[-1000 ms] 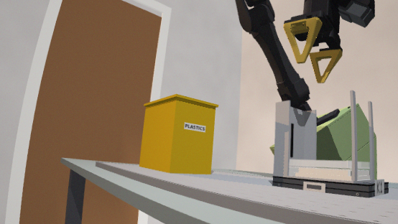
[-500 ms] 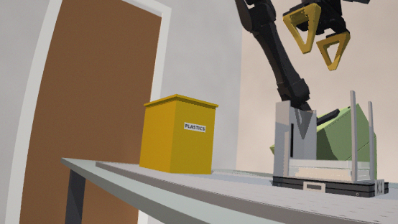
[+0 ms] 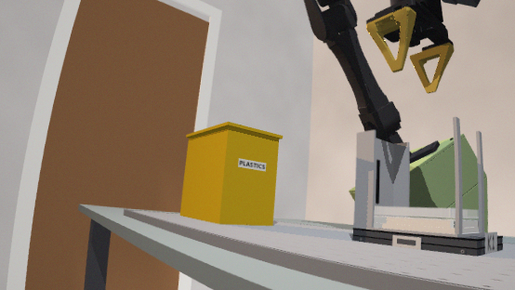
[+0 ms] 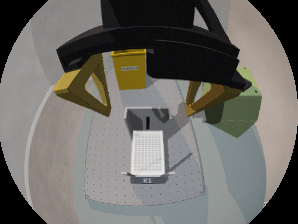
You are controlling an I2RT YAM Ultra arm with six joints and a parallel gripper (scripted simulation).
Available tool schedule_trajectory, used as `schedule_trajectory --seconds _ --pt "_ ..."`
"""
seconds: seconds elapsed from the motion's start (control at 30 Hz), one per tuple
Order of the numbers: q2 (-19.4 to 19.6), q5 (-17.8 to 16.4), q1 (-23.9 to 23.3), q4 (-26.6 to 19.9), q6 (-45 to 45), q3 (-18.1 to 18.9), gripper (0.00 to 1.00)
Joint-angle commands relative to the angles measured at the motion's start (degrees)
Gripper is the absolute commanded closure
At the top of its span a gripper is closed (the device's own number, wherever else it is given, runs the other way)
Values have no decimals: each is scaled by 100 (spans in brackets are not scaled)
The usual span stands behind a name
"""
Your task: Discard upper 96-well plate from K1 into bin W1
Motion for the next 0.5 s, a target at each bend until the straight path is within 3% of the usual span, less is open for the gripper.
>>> schedule_trajectory --seconds 0.0,0.47 --pt "-33 -6 -10 114 -56 -50 0" --pt "-38 -9 -201 621 -287 -432 0"
